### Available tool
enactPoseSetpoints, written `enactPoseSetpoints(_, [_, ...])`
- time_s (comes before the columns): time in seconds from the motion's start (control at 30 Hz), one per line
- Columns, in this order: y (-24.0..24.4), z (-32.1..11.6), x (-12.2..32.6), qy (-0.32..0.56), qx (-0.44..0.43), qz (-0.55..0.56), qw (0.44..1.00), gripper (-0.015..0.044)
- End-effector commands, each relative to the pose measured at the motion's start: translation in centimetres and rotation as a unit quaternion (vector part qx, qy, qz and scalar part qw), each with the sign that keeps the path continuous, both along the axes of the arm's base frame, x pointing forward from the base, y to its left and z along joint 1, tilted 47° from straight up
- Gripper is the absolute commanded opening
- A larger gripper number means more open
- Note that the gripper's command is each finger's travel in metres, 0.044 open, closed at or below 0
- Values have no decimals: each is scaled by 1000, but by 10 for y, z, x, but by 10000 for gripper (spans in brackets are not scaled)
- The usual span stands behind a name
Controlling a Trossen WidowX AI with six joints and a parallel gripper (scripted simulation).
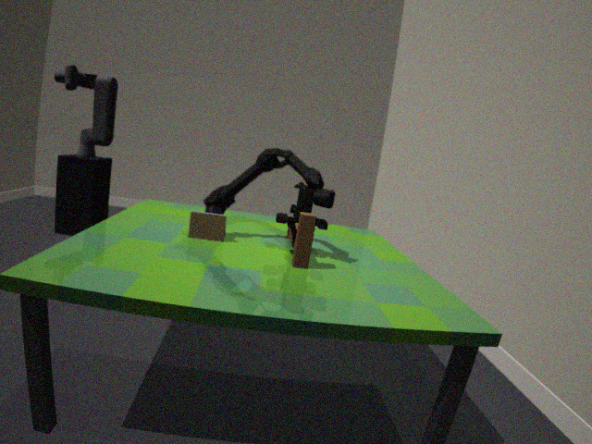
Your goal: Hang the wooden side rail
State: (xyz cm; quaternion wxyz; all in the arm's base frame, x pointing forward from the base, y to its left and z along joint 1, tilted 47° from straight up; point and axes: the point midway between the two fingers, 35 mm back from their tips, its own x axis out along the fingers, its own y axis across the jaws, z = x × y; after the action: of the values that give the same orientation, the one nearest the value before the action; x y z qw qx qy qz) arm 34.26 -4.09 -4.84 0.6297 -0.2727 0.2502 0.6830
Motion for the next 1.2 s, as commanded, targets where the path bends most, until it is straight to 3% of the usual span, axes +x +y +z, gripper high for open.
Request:
enactPoseSetpoints(0.0, [-6, 0, 1, -4, -4, -4, 1000, 0])
enactPoseSetpoints(1.17, [-10, 0, 4, -4, -4, -4, 1000, 0])
